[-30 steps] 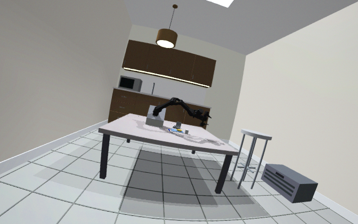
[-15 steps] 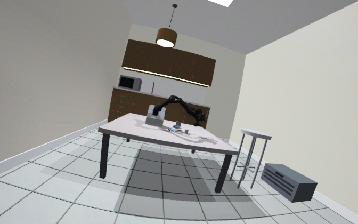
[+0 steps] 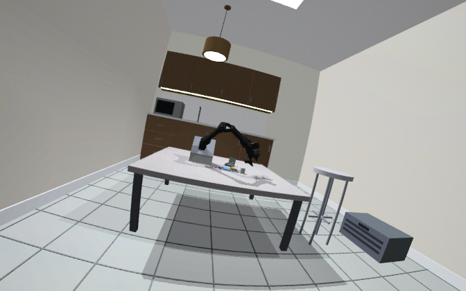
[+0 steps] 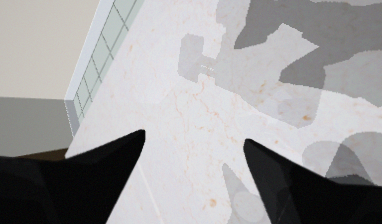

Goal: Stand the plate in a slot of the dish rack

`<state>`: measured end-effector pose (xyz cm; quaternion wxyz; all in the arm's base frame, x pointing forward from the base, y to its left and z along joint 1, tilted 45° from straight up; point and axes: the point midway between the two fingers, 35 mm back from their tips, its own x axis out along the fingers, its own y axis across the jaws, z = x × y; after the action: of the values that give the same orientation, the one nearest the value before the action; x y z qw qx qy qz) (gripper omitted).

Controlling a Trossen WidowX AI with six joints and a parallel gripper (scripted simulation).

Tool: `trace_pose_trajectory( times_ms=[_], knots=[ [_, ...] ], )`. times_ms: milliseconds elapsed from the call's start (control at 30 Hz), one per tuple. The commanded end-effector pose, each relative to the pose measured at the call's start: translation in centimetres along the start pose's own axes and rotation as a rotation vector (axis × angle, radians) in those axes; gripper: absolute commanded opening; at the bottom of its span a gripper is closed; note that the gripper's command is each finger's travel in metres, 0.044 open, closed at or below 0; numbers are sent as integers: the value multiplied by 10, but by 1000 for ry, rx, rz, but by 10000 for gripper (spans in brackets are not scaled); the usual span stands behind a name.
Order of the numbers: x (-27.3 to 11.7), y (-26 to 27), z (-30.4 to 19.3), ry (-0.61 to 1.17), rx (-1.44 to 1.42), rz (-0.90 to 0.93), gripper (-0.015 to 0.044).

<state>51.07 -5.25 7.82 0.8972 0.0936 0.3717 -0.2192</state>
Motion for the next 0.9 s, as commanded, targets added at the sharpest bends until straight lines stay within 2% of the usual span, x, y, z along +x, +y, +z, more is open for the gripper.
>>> trace_pose_trajectory(
  times_ms=[0, 867],
  knots=[
    [-5, -12, -20, 57, -85, -71, 400],
    [-69, -94, -122, 460, -741, -466, 400]
  ],
)
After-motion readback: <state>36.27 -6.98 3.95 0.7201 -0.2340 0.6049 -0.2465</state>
